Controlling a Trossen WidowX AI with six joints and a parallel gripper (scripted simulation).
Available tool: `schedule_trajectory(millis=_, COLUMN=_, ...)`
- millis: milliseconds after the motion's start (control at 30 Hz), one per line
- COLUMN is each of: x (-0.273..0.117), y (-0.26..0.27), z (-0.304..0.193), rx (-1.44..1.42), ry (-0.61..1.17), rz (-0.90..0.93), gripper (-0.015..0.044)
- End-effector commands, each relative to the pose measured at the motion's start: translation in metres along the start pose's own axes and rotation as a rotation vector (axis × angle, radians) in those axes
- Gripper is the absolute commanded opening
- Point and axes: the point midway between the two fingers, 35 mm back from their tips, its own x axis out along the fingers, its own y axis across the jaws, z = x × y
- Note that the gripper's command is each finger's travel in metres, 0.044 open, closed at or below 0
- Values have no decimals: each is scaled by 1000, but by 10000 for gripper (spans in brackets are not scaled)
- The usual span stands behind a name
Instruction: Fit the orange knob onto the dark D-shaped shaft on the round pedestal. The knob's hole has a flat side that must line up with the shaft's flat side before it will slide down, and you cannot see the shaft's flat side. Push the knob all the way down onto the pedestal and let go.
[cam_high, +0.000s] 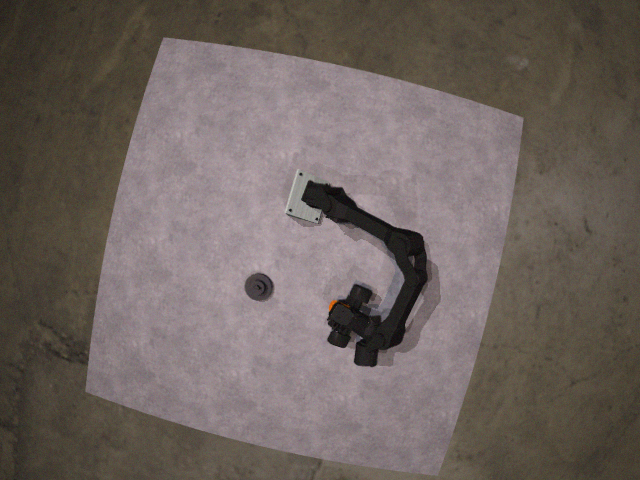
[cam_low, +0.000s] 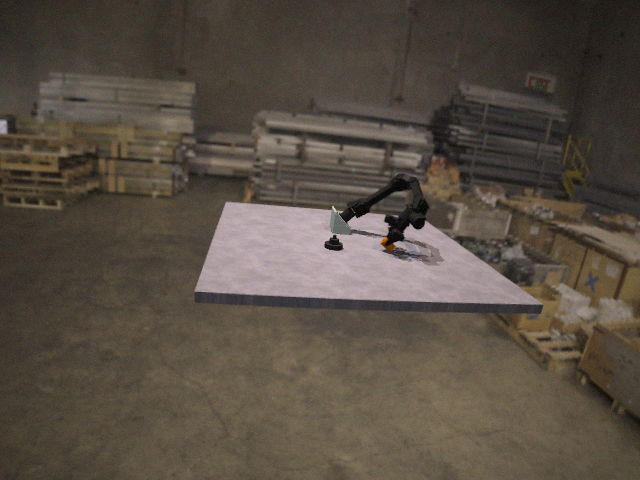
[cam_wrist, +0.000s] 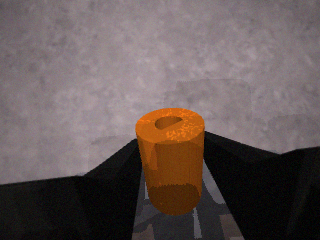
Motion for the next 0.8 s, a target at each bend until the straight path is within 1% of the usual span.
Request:
schedule_trajectory(millis=0, x=-3, y=0, z=-4, rx=0, ry=-62, rz=3, gripper=181)
schedule_trajectory(millis=633, x=-12, y=0, z=-23, rx=-1, ry=-388, rz=4, gripper=181)
schedule_trajectory(millis=767, x=-14, y=0, z=-26, rx=-1, ry=-406, rz=3, gripper=181)
